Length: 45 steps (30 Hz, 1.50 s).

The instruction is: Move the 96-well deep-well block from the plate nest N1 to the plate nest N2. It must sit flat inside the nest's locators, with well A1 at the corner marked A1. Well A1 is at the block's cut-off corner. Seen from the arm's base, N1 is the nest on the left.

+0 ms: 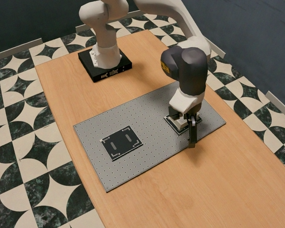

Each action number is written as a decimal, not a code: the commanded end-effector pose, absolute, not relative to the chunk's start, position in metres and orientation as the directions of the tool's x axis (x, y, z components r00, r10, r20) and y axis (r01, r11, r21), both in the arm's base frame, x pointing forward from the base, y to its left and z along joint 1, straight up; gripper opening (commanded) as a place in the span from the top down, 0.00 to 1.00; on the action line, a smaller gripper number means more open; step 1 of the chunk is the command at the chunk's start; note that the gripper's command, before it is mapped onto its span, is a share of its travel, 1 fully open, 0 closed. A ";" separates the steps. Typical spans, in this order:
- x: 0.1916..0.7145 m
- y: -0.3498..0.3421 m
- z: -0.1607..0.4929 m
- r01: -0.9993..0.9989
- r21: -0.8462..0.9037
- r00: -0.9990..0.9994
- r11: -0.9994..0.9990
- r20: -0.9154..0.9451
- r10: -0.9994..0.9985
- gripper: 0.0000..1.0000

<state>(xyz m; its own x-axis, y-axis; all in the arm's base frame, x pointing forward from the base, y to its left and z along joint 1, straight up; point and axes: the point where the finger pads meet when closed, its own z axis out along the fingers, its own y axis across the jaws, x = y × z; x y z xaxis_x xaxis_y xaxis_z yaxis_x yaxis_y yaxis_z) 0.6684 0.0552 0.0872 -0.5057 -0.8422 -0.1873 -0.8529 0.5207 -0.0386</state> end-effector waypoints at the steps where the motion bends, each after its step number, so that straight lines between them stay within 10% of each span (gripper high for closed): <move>1: 0.658 0.063 0.087 -0.894 -0.044 -0.434 0.447 -0.165 -0.886 0.00; 45: 0.556 0.144 0.075 -0.999 -0.001 0.040 -0.040 -0.006 -0.999 0.00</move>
<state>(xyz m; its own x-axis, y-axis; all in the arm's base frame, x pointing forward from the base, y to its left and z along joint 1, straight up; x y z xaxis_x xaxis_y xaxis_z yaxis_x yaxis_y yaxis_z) 0.5569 0.1447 0.0748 0.0204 -0.9997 -0.0093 -0.9998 -0.0204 -0.0030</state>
